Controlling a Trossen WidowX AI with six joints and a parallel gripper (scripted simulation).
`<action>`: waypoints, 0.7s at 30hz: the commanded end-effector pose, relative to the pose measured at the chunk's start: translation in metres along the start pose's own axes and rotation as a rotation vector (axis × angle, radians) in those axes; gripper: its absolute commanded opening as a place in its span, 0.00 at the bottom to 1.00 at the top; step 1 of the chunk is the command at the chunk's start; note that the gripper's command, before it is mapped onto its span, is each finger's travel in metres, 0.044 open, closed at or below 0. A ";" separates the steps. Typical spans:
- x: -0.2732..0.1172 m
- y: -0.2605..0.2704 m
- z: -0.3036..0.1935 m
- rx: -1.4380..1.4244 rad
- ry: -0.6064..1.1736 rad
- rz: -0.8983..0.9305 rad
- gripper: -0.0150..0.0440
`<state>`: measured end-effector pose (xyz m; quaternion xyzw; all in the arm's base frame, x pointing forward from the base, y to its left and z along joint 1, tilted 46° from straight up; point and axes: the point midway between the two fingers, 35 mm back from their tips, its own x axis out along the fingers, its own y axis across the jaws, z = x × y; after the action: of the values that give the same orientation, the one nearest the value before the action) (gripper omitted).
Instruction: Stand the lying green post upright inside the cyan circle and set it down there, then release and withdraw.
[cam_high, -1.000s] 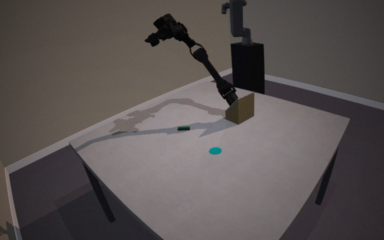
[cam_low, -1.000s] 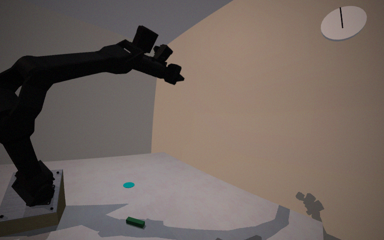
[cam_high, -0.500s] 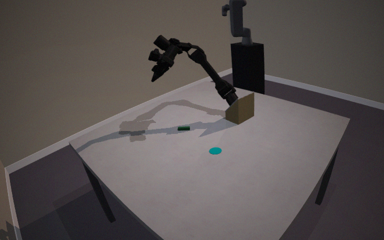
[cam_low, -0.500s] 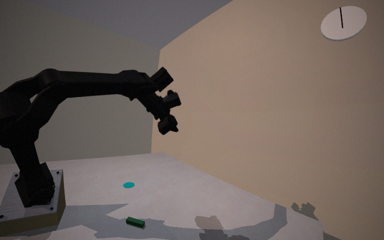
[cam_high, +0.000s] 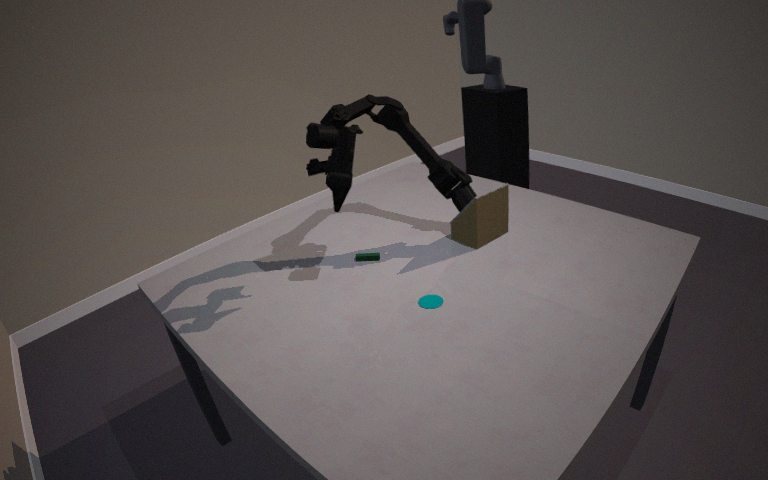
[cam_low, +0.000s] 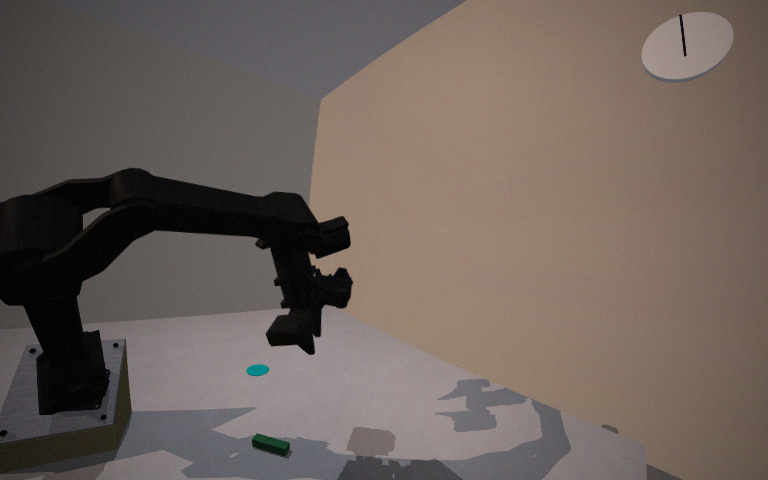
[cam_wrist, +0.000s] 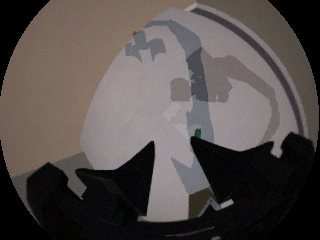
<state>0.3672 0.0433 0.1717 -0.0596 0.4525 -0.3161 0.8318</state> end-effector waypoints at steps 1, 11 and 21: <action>0.016 -0.026 -0.018 0.052 0.080 -0.108 0.65; 0.034 -0.068 -0.043 0.135 0.193 -0.276 0.65; 0.141 -0.099 -0.066 0.135 0.189 -0.278 0.65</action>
<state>0.3264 -0.0879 0.0840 -0.0286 0.4953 -0.4607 0.7359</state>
